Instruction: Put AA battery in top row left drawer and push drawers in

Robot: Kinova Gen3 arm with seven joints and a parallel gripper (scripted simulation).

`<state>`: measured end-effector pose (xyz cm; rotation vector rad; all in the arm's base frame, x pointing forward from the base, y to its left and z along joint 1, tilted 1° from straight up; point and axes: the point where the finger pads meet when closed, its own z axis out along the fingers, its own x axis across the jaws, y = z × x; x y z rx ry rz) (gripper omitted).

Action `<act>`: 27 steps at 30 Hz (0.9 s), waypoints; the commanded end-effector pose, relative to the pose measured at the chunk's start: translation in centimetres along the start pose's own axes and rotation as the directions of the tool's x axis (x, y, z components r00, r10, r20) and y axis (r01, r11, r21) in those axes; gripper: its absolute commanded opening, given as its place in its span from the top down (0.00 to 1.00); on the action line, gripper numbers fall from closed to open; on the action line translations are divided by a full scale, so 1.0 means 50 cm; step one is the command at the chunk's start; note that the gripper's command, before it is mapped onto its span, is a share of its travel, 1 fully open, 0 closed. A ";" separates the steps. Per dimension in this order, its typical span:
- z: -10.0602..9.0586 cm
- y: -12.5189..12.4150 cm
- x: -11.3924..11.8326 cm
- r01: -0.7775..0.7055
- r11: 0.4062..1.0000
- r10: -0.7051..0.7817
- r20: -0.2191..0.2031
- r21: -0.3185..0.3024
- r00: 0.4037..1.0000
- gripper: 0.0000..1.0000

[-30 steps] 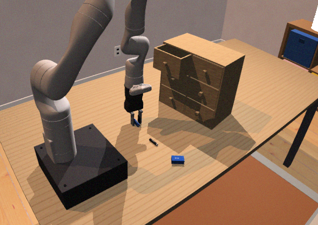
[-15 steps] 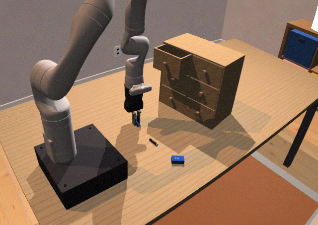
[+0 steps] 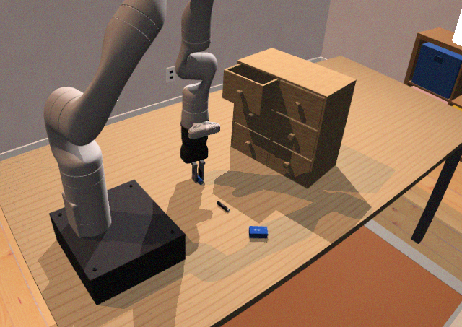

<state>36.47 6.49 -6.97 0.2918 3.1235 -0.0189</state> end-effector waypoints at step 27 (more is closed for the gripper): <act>-0.201 0.003 -0.006 -0.001 1.000 0.001 0.006 -0.003 1.000 0.69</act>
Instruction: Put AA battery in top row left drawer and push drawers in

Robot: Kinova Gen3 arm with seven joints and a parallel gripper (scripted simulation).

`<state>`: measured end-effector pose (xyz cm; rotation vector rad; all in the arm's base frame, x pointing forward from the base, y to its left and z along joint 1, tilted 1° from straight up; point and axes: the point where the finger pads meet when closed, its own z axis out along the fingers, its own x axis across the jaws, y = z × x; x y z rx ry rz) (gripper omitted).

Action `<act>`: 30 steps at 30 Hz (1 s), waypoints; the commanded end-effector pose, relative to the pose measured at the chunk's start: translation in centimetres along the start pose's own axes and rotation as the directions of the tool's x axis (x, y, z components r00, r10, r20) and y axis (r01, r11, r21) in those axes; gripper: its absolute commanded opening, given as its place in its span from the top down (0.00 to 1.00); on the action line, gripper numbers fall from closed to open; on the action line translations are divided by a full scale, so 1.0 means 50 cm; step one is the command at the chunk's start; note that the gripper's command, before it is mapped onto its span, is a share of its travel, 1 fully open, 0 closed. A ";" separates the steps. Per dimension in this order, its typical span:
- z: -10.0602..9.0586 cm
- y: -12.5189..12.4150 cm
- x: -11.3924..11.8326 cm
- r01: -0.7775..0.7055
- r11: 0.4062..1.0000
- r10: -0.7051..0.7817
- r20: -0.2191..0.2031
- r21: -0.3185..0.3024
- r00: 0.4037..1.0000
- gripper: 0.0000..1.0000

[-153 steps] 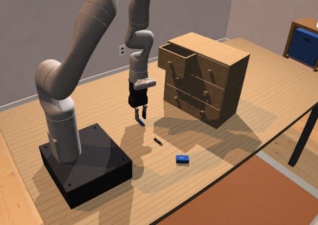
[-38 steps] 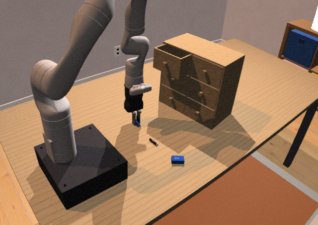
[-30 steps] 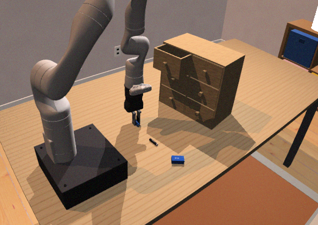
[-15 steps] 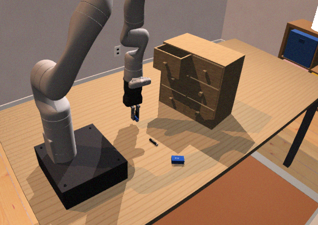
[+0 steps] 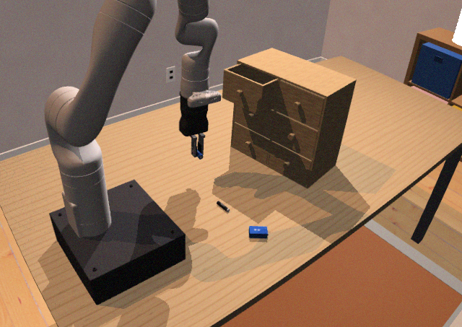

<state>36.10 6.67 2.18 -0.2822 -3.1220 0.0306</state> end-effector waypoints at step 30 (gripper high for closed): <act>-0.012 -0.054 -0.050 -0.684 0.729 0.684 -0.003 0.002 0.729 0.69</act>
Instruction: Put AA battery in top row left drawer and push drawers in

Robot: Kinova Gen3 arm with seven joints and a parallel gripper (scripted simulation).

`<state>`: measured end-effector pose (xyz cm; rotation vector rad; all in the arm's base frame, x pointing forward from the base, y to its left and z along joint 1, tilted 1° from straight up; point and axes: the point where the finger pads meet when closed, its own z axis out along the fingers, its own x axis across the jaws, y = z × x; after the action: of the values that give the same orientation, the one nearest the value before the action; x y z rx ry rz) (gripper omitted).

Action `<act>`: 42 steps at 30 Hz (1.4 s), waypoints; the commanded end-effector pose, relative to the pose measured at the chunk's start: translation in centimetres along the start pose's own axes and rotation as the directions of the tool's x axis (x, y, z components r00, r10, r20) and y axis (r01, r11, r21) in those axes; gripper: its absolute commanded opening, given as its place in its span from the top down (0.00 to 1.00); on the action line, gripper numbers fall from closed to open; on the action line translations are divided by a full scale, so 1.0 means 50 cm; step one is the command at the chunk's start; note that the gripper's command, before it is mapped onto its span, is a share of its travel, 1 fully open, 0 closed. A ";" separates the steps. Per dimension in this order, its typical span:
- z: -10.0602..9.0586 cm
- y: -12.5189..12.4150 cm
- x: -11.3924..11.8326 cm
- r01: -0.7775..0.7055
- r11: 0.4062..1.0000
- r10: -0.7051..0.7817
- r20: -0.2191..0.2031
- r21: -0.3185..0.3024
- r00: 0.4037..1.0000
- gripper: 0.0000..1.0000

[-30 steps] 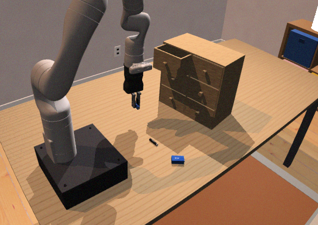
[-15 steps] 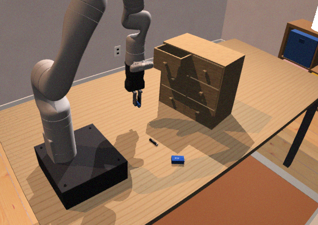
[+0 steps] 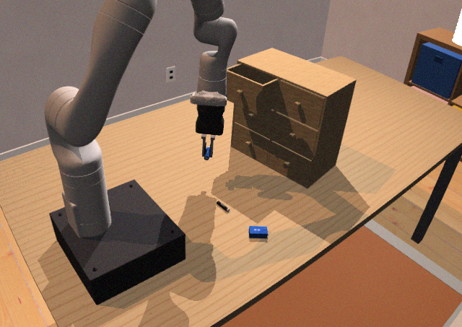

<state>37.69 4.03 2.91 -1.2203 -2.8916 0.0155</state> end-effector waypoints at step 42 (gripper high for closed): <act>-0.059 0.005 -0.068 -0.605 0.796 0.605 0.005 -0.010 0.796 0.69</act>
<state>39.92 1.55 4.71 -2.0787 -2.3648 0.0286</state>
